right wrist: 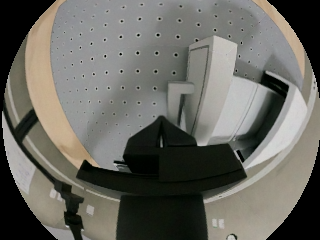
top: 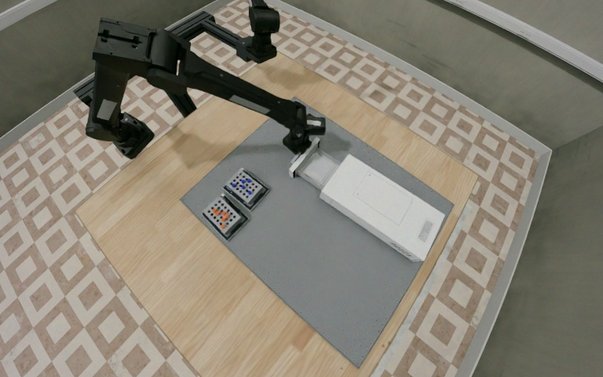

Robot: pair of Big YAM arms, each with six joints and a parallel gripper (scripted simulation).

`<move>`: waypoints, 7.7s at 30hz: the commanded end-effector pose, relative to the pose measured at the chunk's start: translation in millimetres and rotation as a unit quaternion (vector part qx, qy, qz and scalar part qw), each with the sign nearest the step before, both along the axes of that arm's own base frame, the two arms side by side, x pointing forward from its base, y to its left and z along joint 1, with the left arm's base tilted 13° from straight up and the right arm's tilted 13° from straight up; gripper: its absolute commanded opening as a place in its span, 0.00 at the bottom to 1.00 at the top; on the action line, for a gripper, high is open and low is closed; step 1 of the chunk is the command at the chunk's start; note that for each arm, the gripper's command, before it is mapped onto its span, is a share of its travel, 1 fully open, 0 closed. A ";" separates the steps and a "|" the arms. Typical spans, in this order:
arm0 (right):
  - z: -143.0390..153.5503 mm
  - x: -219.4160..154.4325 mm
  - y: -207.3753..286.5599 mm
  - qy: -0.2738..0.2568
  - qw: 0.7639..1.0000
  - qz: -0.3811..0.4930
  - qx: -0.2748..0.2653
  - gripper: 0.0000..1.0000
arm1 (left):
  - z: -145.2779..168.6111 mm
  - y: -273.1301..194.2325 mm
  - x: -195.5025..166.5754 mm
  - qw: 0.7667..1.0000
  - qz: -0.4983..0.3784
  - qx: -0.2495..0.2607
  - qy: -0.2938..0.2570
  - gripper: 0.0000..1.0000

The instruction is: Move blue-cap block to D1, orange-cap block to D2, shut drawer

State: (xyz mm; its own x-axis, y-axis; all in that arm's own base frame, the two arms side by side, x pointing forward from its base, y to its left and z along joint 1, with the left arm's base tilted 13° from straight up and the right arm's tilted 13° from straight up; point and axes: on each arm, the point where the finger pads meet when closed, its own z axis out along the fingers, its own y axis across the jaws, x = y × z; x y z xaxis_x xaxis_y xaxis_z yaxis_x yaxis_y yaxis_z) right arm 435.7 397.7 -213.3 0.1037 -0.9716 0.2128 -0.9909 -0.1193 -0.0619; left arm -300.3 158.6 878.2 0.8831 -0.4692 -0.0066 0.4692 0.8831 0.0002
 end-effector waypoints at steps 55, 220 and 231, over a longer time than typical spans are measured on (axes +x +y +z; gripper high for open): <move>3.7 92.3 13.8 -0.018 1.000 -0.001 0.011 0.00 | 7.7 -10.1 21.3 1.000 -0.001 0.009 0.015 0.00; 9.6 141.6 28.2 -0.018 1.000 0.006 0.013 0.00 | 7.7 -10.1 21.3 1.000 -0.001 0.009 0.015 0.00; 6.8 135.7 30.3 -0.011 1.000 0.011 0.006 0.00 | 7.7 -10.1 21.3 1.000 -0.001 0.009 0.015 0.00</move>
State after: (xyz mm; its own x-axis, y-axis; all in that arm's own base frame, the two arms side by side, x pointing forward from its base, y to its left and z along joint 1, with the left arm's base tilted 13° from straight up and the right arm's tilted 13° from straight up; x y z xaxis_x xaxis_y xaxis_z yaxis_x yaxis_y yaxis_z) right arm 567.2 413.3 -200.9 0.0912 -0.9750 0.2024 -0.9902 -0.1103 -0.0852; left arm -300.3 158.6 878.2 0.8831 -0.4692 -0.0066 0.4692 0.8831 0.0002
